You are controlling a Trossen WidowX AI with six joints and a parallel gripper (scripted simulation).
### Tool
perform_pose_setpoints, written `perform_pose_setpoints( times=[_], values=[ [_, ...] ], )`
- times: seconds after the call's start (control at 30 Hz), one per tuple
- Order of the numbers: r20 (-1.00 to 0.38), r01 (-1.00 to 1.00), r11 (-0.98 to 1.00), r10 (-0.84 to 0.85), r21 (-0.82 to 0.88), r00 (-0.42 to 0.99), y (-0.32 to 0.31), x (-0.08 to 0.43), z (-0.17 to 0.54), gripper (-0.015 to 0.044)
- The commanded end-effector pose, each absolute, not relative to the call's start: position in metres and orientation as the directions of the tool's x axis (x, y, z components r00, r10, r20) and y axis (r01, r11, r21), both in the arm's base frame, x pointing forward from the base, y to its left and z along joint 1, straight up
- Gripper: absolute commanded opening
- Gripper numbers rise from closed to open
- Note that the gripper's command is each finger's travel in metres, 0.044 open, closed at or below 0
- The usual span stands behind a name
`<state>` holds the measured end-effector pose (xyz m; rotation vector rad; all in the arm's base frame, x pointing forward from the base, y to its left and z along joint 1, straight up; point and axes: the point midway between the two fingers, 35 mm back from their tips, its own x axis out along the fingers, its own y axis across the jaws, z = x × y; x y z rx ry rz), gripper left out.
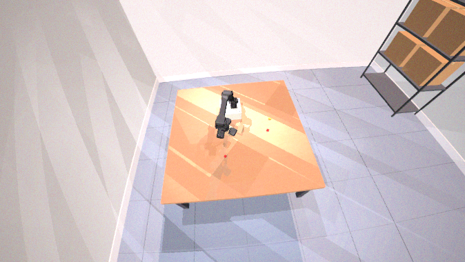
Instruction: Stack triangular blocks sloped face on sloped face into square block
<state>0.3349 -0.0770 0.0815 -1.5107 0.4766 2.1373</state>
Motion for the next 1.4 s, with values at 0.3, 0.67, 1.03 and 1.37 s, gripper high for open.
perform_pose_setpoints(
  times=[0.3, 0.67, 1.03, 1.37],
  values=[
    [-0.938, -0.532, -0.847, 0.192, -0.011, -0.287, -0.018, 0.315, 0.101, 0.0],
    [-0.936, -0.516, -0.856, 0.195, -0.017, -0.293, 0.005, 0.303, 0.105, 0.0],
    [-0.935, -0.516, -0.856, 0.196, -0.017, -0.294, 0.013, 0.291, 0.063, 0.0],
    [-0.935, -0.516, -0.856, 0.197, -0.017, -0.296, 0.02, 0.278, 0.032, 0.0]
  ],
)
